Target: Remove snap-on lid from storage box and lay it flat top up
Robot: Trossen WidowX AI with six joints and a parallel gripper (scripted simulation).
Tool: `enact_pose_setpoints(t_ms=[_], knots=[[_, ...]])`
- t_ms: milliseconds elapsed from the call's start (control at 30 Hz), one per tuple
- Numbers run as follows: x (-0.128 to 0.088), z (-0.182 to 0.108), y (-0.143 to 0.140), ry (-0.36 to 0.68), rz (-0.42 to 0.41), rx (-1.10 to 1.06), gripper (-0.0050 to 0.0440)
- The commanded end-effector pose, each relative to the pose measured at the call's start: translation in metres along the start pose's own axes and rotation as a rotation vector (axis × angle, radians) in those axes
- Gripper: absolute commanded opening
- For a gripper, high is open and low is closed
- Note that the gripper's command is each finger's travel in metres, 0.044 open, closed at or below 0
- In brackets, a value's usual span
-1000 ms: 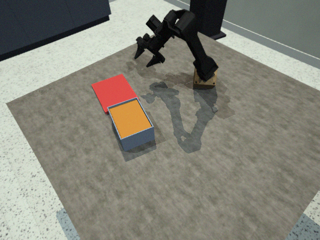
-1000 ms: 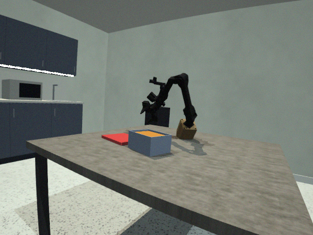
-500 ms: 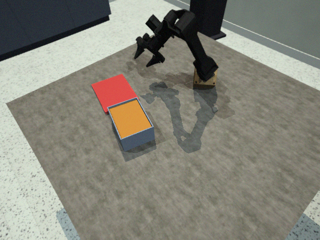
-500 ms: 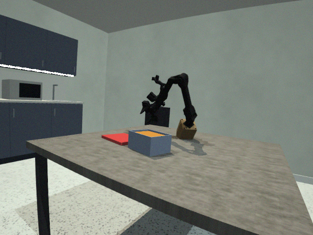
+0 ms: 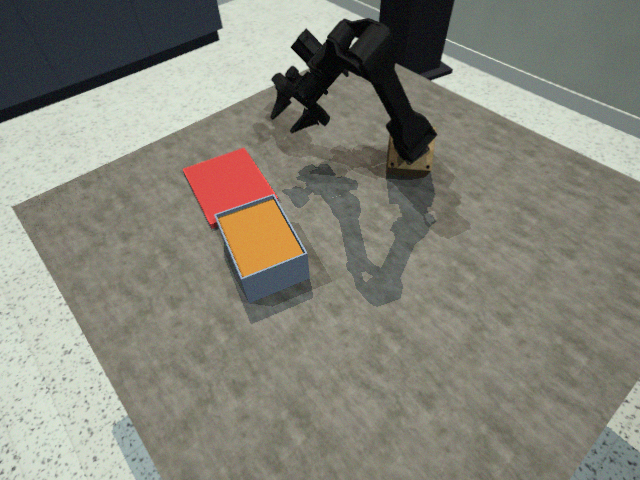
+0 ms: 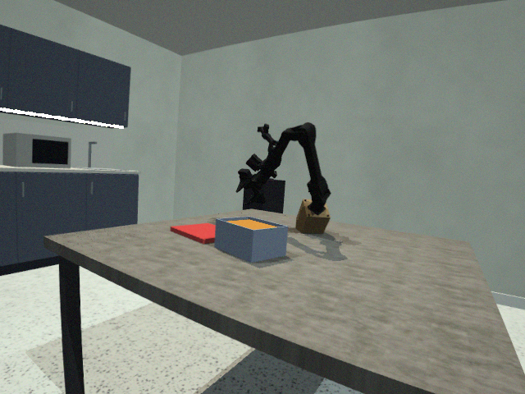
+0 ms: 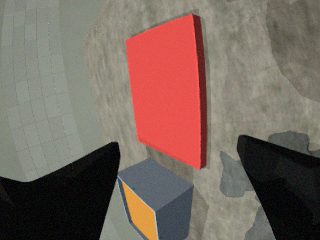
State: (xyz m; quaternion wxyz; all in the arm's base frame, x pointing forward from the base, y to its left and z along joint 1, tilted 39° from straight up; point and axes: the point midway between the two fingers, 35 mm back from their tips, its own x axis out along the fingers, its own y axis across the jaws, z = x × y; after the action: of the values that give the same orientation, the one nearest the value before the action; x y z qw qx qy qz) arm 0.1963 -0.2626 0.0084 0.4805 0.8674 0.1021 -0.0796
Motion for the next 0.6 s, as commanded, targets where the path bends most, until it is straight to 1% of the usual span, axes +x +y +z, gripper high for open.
enact_pose_setpoints(t_ms=[0,33,100,433,467,567], knots=[[0.0001,-0.0003,0.0002,0.004,0.002,-0.003,0.0272],[0.0001,-0.0003,0.0002,0.004,0.002,-0.003,0.0248],[0.0001,-0.0003,0.0002,0.004,0.002,-0.003,0.0248],[0.0001,-0.0003,0.0002,0.004,0.002,-0.003,0.0008],[0.0001,-0.0003,0.0002,0.004,0.002,-0.003,0.0],[0.0001,-0.0003,0.0002,0.004,0.002,-0.003,0.0]])
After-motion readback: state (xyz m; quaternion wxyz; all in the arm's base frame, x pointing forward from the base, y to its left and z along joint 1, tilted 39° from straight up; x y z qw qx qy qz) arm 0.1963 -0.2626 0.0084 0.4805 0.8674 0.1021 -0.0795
